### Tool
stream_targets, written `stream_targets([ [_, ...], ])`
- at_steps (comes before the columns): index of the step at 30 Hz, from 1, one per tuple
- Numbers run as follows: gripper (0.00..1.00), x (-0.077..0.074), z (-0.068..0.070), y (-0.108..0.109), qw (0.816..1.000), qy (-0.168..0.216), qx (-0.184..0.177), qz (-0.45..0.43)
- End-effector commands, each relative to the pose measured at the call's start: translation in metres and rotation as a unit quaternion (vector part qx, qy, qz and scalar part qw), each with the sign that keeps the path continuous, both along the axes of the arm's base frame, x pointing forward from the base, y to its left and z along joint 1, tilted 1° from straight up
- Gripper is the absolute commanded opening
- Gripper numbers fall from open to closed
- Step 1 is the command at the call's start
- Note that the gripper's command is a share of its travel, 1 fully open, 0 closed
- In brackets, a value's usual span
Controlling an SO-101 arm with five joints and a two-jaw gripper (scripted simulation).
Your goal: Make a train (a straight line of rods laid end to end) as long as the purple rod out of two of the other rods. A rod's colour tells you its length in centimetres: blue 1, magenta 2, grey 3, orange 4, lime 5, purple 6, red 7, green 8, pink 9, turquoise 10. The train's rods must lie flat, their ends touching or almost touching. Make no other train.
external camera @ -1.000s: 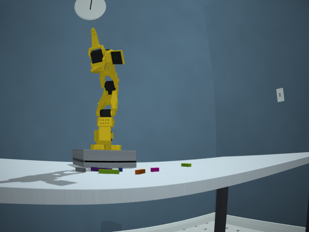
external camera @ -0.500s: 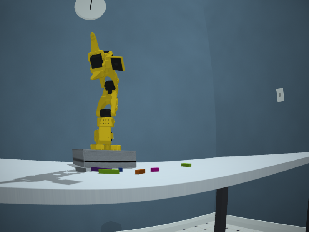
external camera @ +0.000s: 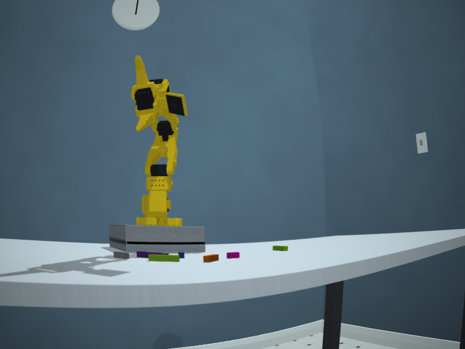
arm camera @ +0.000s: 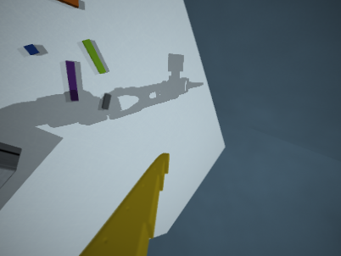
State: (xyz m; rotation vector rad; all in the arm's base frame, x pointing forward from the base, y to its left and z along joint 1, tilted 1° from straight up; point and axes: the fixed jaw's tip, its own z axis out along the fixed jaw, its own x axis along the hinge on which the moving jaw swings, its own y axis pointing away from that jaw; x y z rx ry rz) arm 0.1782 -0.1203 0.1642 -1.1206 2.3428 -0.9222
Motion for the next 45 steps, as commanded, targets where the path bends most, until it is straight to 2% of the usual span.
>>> stream_targets([
  [1,1.0,-0.001,-0.002,0.001,1.0,0.006,0.003,0.001],
  [14,1.0,-0.006,-0.023,0.004,0.998,0.053,0.027,0.009],
  [16,1.0,-0.006,-0.023,0.004,0.998,0.053,0.027,0.009],
  [17,1.0,-0.004,-0.016,0.003,0.999,0.035,0.017,0.007],
  [31,1.0,-0.006,-0.032,0.004,0.997,0.066,0.03,0.015],
  [33,1.0,-0.006,-0.032,0.004,0.997,0.066,0.03,0.015],
  [34,1.0,-0.006,-0.027,0.004,0.998,0.058,0.027,0.013],
  [45,1.0,-0.008,-0.038,0.005,0.996,0.08,0.036,0.019],
])
